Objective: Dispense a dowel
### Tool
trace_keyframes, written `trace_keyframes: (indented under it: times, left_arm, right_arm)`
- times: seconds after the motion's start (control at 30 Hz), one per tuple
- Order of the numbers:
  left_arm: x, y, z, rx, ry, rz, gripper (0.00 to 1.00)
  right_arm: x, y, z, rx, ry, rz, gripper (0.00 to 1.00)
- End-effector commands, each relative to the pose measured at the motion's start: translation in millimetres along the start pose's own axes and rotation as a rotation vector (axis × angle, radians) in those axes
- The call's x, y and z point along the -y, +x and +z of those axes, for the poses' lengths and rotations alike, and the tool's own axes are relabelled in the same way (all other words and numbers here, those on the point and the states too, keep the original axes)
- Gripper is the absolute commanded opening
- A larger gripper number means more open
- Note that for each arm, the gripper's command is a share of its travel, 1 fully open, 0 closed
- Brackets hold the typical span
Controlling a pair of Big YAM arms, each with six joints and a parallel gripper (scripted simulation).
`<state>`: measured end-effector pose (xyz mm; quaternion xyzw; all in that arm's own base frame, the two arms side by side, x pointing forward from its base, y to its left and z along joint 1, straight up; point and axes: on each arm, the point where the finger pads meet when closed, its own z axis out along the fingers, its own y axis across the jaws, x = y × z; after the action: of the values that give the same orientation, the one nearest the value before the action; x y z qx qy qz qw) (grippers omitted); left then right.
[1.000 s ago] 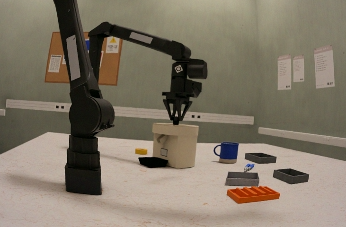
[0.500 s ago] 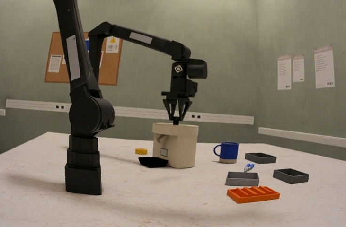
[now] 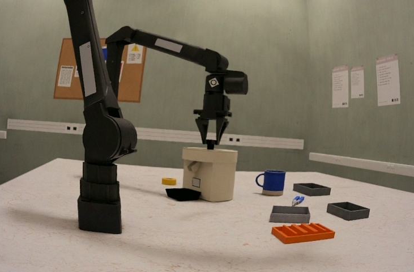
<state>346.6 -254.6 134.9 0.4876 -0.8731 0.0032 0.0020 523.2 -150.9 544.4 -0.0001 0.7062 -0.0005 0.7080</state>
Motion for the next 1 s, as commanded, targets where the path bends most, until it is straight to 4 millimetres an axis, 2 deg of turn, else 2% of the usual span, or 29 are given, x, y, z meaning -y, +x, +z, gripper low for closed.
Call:
trace_keyframes:
  times: [0.0, 0.23, 0.27, 0.33, 0.37, 0.4, 0.43, 0.97]
  left_arm:
    - [5.6, -6.8, -9.7, -0.002, 0.046, -0.174, 0.00]
    - [5.5, -6.7, -9.8, -0.006, 0.047, -0.359, 0.00]
    - [5.5, -6.8, -9.3, -0.004, 0.046, -0.297, 0.00]
    - [5.5, -6.8, -9.3, -0.004, 0.046, -0.297, 0.00]
    - [8.4, -3.4, -10.2, -0.006, 0.042, -0.405, 0.00]
    - [5.5, -7.4, -9.6, -0.006, 0.047, -0.386, 0.00]
    - [5.6, -6.9, -8.7, -0.005, 0.045, -0.313, 0.74]
    - [8.1, -4.8, -13.1, -0.005, 0.040, -0.314, 0.74]
  right_arm:
    - [-1.7, -23.7, 3.3, 0.038, -0.004, -0.018, 1.00]
    - [-1.7, -23.7, 3.3, 0.038, -0.004, -0.018, 1.00]
    - [-1.7, -23.7, 3.3, 0.038, -0.004, -0.018, 1.00]
    - [-1.7, -23.7, 3.3, 0.038, -0.004, -0.018, 1.00]
    - [-1.7, -23.7, 3.3, 0.038, -0.004, -0.018, 1.00]
    - [-1.7, -23.7, 3.3, 0.038, -0.004, -0.018, 1.00]
    - [-1.7, -23.7, 3.3, 0.038, -0.004, -0.018, 1.00]
    - [-1.7, -23.7, 3.3, 0.038, -0.004, -0.018, 1.00]
